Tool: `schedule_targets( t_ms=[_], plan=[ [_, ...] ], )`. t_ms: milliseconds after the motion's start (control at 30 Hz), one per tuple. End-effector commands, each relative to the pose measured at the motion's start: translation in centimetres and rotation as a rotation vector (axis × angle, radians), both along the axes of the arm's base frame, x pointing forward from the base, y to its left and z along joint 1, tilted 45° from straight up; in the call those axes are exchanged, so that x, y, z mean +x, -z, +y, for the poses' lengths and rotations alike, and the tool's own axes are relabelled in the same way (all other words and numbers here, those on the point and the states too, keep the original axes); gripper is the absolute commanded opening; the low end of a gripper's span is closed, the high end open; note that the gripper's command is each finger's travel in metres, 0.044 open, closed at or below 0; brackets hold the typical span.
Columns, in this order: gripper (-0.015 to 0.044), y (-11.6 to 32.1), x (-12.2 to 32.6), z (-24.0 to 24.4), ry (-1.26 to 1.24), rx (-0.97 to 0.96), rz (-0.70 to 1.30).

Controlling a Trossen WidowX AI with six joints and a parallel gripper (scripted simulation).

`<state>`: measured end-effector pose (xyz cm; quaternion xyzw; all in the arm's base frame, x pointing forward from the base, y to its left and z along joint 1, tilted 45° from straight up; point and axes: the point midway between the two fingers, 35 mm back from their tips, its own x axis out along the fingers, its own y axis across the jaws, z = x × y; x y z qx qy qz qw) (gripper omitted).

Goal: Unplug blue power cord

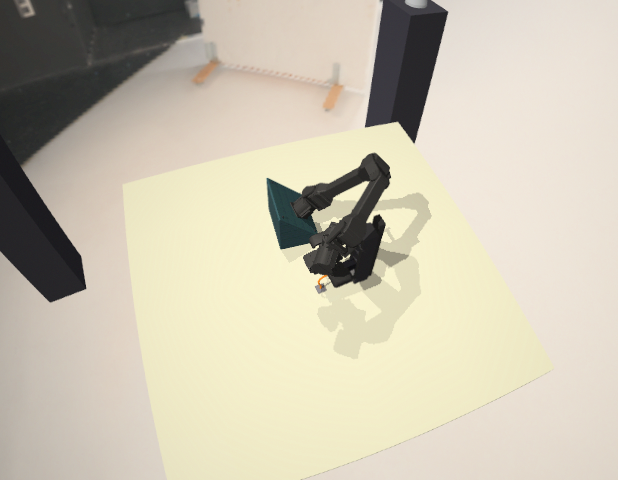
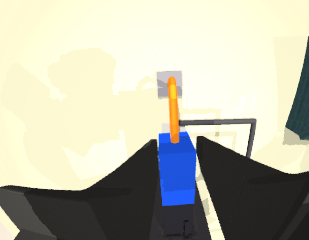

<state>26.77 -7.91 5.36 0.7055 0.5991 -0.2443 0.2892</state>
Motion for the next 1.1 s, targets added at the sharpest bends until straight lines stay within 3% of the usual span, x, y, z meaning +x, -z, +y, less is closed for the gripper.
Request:
schedule_targets(
  t_ms=[0,67,267,1067],
  plan=[
    [0.0,1.0,-0.1,-2.3,0.029,-0.032,0.009],
    [0.0,1.2,-0.2,-2.5,0.03,-0.032,0.009],
    [0.0157,1.0,-0.3,-1.8,0.028,-0.026,0.015],
    [0.016,-0.1,-0.4,-1.8,0.031,-0.026,0.01]
  ],
)
